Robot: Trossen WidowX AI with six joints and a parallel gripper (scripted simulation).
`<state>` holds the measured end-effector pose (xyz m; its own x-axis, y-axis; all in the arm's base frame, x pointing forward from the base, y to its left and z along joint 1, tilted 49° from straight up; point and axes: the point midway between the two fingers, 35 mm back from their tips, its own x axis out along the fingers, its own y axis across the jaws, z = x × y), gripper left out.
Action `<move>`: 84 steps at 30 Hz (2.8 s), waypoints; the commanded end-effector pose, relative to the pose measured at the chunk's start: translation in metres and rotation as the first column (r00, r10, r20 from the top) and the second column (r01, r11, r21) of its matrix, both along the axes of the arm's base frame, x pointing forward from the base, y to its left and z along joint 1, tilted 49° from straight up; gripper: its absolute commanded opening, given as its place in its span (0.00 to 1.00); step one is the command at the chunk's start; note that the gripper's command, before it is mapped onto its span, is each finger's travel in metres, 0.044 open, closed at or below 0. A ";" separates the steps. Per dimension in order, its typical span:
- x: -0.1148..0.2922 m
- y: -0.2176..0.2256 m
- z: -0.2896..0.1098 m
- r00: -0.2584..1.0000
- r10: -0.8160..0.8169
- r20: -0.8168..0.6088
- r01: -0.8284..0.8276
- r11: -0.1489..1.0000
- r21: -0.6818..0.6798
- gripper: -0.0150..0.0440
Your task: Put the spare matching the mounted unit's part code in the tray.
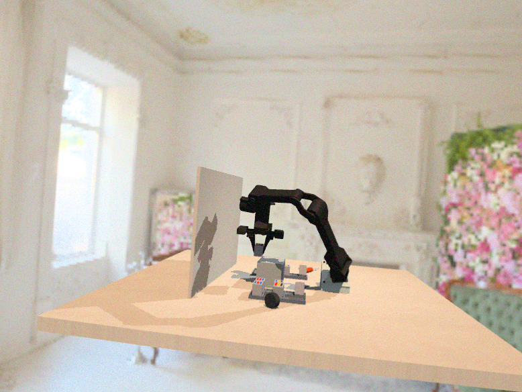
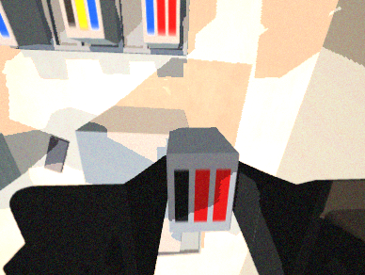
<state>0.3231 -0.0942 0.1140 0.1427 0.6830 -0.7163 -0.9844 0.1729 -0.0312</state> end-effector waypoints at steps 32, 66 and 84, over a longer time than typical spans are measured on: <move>-0.005 -0.122 -0.142 1.000 -0.017 0.006 0.017 1.000 -0.007 0.25; -0.026 -0.135 -0.215 0.999 0.032 0.012 -0.033 0.998 0.055 0.25; -0.023 -0.125 -0.225 0.999 0.032 0.012 -0.033 0.998 0.055 0.25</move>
